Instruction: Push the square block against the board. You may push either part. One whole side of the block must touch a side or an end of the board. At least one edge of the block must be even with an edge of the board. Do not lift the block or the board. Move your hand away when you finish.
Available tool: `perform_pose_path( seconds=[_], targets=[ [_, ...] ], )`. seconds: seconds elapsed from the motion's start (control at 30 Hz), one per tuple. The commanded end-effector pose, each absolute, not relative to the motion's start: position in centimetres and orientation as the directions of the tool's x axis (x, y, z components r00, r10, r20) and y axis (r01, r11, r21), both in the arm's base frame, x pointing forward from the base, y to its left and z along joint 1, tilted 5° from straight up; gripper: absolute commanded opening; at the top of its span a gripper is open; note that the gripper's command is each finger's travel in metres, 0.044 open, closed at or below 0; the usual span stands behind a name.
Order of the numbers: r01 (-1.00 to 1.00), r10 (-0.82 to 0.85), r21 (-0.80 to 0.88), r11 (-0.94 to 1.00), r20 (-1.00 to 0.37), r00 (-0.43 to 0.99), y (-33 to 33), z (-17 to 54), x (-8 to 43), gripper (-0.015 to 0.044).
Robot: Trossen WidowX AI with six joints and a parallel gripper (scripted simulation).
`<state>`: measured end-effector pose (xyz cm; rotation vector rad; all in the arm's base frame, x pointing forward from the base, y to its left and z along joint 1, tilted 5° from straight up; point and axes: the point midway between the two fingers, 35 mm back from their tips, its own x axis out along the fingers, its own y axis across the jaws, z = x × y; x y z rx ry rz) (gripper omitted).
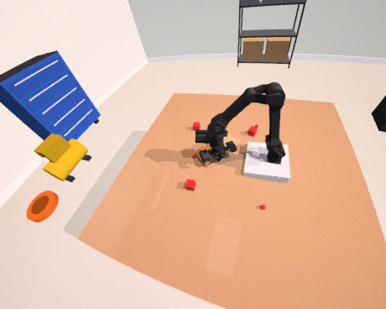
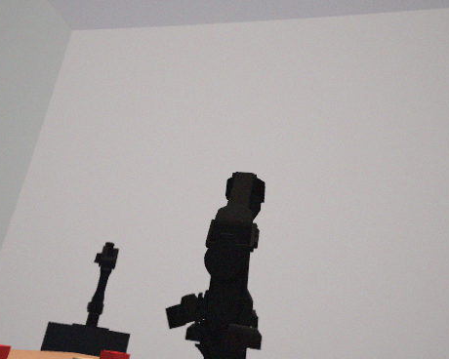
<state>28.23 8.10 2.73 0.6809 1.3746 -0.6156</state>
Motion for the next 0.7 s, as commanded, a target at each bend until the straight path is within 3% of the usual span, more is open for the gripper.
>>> perform_pose_path(
  seconds=[0.0,0.67],
  targets=[
    [0.739,-0.005,0.075,0.669,-0.995,0.105,8.0,2.7,28.4,0.0],
    [0.74,-0.003,0.075,0.669,-0.995,0.103,10.4,2.5,26.4,0.0]
  ],
)
